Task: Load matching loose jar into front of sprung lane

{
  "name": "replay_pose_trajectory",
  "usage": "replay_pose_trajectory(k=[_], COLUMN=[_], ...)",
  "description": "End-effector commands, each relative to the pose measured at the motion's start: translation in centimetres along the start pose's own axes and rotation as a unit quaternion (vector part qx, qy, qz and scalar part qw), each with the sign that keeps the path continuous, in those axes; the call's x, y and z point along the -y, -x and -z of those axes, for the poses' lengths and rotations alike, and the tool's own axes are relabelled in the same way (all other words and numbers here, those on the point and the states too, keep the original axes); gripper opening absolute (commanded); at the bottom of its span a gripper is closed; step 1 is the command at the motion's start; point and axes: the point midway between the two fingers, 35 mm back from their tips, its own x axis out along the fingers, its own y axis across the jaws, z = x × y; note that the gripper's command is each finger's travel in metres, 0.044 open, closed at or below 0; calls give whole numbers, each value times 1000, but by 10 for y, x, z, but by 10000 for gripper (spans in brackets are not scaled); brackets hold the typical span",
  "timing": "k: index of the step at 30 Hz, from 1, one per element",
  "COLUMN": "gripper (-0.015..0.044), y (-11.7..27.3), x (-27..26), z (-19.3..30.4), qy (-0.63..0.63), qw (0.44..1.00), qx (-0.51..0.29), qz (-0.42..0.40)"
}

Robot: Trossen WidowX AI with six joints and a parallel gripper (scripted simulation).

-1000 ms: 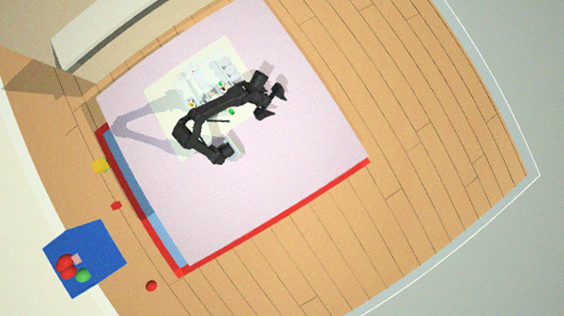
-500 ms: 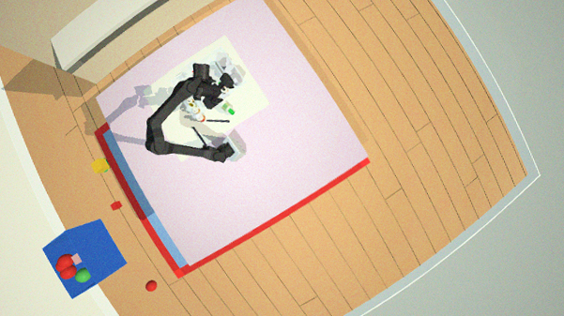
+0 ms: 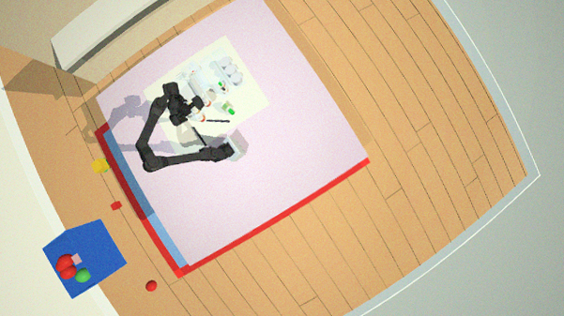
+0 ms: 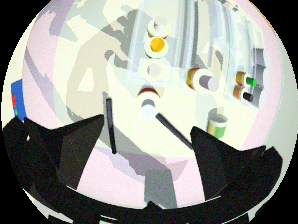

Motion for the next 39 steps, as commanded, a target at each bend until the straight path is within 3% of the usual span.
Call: replay_pose_trajectory(k=[1,14,39], gripper=[440,440,440], y=[-1,-47,-81], x=[-1,-1,-1], z=[2,2,3], qy=[-13,-12,-12], qw=[1000,1000,1000], qx=[-2,-2,-2], qz=[-9,-9,-10])
